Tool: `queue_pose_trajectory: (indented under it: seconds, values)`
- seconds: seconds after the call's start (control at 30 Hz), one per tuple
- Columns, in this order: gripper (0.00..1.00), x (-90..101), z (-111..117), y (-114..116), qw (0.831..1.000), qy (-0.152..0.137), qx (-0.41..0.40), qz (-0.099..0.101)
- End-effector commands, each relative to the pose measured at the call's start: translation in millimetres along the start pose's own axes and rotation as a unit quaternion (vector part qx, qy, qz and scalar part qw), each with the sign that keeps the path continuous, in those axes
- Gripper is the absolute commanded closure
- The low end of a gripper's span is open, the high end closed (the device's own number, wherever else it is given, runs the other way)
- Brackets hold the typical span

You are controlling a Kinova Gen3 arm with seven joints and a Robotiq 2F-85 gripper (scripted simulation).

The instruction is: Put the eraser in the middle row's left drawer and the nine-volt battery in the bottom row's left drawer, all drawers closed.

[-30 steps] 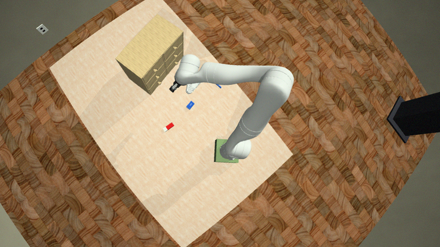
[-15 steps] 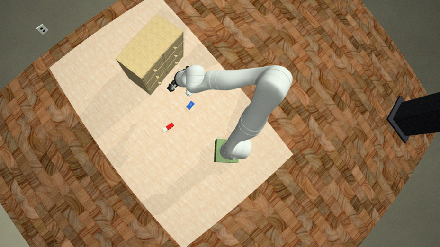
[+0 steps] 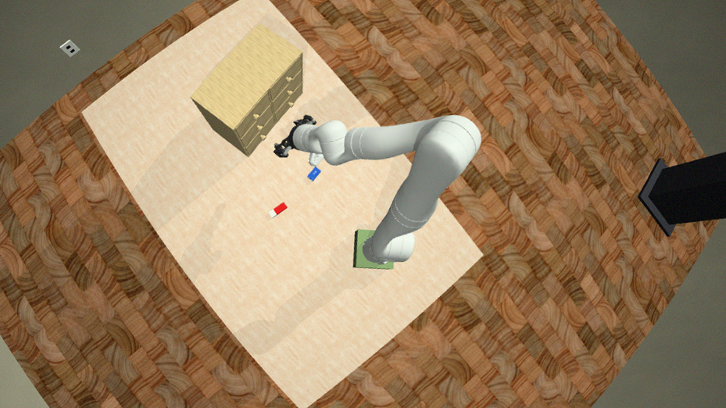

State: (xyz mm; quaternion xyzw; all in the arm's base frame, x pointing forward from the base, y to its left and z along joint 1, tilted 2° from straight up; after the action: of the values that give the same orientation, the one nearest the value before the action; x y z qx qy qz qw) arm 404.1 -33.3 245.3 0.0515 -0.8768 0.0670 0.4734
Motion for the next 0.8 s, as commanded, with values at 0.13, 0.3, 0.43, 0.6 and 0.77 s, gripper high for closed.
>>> queue_pose_trajectory:
  seconds: [0.13, 0.3, 0.43, 0.6, 0.77]
  values:
    - [0.0, 1.8, 3.9, 9.5, 1.0, -0.02, 0.007, -0.005]
    - [0.0, 2.2, 4.8, 11.4, 1.0, -0.025, 0.007, -0.009]
    - [0.0, 2.3, 5.1, 12.0, 1.0, -0.027, 0.007, -0.01]
    - [0.67, 2.3, 5.1, 12.0, 1.0, -0.027, 0.007, -0.01]
    - [0.67, 2.3, 5.1, 12.0, 1.0, -0.027, 0.007, -0.01]
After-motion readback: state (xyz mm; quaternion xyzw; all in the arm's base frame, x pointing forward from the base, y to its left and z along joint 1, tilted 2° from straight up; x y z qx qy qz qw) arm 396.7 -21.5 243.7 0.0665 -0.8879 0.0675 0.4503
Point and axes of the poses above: the point where the finger pads meet when closed, its own x axis back along the fingers, its own y axis across the jaws, z = x × y, the point moved 8 cm from there along x, back along the fingers, and after that the axes turned 3 degrees about x, right-handed, at the moved point
